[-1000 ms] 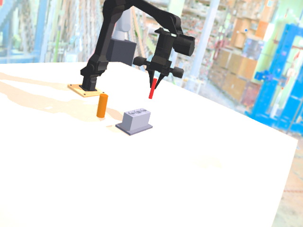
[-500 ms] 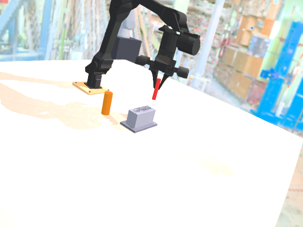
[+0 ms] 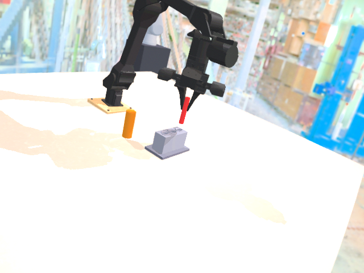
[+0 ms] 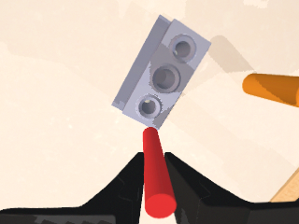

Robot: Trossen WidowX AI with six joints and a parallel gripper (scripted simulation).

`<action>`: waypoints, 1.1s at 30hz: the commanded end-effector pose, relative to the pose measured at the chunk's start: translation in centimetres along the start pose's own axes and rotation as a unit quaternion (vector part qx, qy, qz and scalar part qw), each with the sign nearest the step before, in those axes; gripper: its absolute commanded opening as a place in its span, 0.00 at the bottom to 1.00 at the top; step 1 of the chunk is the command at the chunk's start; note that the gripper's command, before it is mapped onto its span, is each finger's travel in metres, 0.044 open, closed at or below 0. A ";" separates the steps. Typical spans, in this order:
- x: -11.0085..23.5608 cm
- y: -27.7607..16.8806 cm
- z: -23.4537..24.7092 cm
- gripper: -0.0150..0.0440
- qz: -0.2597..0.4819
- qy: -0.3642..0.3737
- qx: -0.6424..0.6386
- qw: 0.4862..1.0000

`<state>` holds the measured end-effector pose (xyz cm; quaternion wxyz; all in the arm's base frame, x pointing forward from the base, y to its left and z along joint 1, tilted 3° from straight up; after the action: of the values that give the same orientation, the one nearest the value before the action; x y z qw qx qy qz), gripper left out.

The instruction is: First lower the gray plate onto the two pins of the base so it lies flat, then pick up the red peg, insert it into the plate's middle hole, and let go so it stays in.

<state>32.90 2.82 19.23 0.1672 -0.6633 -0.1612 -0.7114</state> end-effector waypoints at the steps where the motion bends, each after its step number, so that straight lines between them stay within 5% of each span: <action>1: 0.2 1.1 0.1 0.25 0.000 0.004 0.003 1.000; 14: 0.1 5.0 -0.4 0.25 0.000 0.005 0.006 1.000; 33: 0.1 5.1 -0.4 0.25 0.000 0.005 0.007 1.000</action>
<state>34.81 -1.91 19.29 0.1695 -0.6597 -0.1640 -0.7135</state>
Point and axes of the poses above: the point midway between the two fingers, 35 mm back from their tips, its own x axis back along the fingers, its own z axis across the jaws, y = z × x, the point moved 3 cm from there along x, back along the fingers, and after that the axes turned 10 degrees about -x, right-handed, at the moved point
